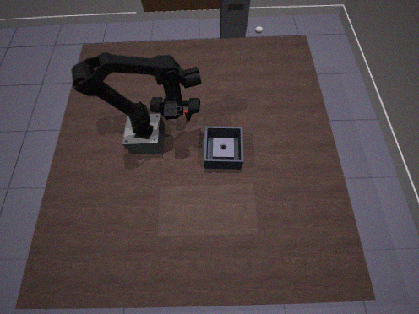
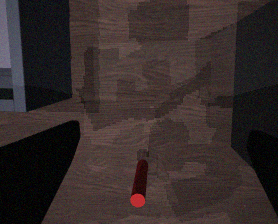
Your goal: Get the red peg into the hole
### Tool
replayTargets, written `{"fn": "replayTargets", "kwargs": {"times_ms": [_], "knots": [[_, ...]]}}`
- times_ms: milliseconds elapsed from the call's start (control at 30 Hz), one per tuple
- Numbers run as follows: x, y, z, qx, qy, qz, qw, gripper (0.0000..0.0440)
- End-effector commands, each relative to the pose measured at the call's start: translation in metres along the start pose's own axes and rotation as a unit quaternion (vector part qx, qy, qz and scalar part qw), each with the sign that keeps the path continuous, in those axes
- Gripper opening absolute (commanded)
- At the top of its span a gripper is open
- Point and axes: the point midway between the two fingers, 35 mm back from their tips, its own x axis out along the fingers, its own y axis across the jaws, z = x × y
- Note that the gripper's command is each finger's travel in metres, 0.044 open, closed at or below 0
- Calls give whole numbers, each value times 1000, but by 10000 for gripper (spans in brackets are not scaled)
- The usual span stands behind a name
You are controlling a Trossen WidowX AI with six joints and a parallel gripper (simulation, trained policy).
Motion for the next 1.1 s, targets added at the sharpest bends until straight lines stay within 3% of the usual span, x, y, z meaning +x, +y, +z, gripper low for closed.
{"fn": "replayTargets", "kwargs": {"times_ms": [0,400,833,900,1067], "knots": [[11,-2,-13,-40,-2,-10,999,440],[51,6,-54,-141,9,9,990,440],[94,16,-87,-180,39,50,982,436],[99,15,-91,-184,43,50,981,413],[105,13,-96,-190,54,41,979,303]]}}
